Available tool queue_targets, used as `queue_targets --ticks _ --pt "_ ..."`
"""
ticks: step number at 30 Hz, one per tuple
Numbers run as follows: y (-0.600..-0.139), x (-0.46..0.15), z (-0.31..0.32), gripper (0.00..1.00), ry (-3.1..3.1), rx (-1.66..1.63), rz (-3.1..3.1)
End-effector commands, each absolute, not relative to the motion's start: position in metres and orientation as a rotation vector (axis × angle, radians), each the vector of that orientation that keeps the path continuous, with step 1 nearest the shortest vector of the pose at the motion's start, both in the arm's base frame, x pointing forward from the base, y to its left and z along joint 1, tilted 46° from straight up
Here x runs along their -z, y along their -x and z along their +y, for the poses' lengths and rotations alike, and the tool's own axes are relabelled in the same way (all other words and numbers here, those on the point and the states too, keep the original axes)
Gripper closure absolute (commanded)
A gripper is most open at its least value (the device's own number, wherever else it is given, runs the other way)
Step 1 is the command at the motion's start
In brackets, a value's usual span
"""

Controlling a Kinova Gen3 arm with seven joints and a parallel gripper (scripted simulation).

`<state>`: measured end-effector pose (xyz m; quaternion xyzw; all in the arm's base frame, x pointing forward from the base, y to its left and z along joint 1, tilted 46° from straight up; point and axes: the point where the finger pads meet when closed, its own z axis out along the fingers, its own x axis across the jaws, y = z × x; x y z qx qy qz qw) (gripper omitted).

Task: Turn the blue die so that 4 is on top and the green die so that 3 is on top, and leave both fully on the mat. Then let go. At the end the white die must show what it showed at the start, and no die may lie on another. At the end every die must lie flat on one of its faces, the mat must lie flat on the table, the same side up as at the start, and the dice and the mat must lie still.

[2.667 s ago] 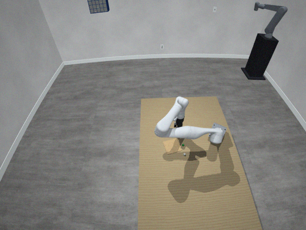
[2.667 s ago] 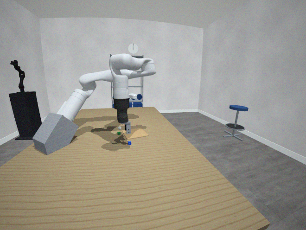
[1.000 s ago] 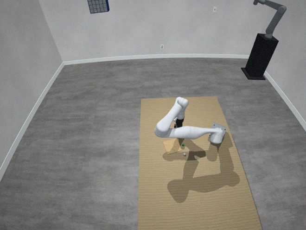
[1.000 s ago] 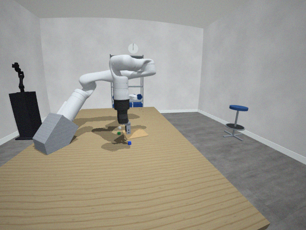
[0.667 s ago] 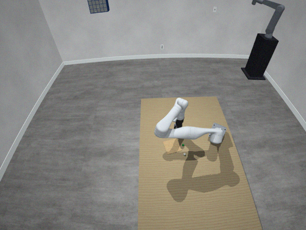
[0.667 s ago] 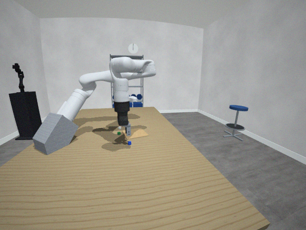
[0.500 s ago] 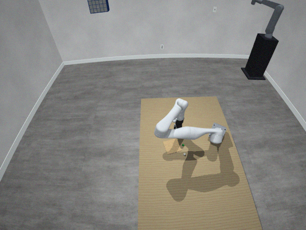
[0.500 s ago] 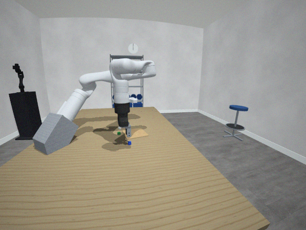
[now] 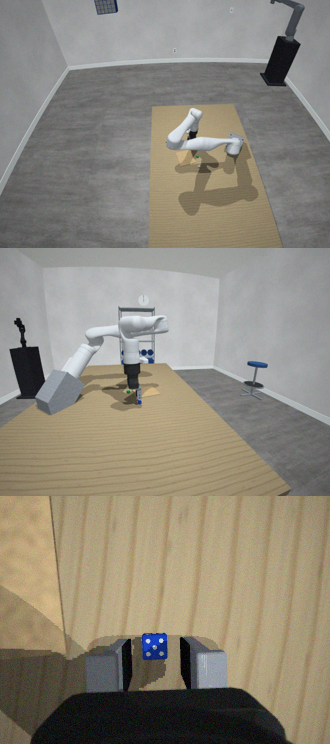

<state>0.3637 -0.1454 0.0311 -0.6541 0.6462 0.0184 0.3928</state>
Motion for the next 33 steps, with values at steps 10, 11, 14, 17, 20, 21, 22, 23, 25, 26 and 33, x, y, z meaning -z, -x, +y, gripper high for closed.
queue_targets --ticks 10,11,14,17,20,21,22,23,25,26,33 --pt "-0.3677 -0.0245 -0.1398 0.36 1.661 -0.051 1.64" --pt "-0.3677 -0.0245 -0.1398 0.36 1.661 -0.051 1.64" --pt "-0.368 -0.0242 -0.1395 0.36 1.661 -0.051 1.64" --pt "-0.3682 -0.0239 -0.1393 0.36 1.661 -0.051 1.64" --pt "-0.3682 -0.0239 -0.1393 0.36 1.661 -0.051 1.64" --pt "-0.3682 -0.0239 -0.1393 0.36 1.661 -0.051 1.64" --pt "-0.3682 -0.0239 -0.1393 0.36 1.661 -0.051 1.64" --pt "-0.3682 -0.0239 -0.1393 0.36 1.661 -0.051 1.64" --pt "-0.3682 -0.0239 -0.1393 0.36 1.661 -0.051 1.64" --pt "-0.3682 -0.0239 -0.1393 0.36 1.661 -0.051 1.64" --pt "-0.3682 -0.0239 -0.1393 0.36 1.661 -0.051 1.64"
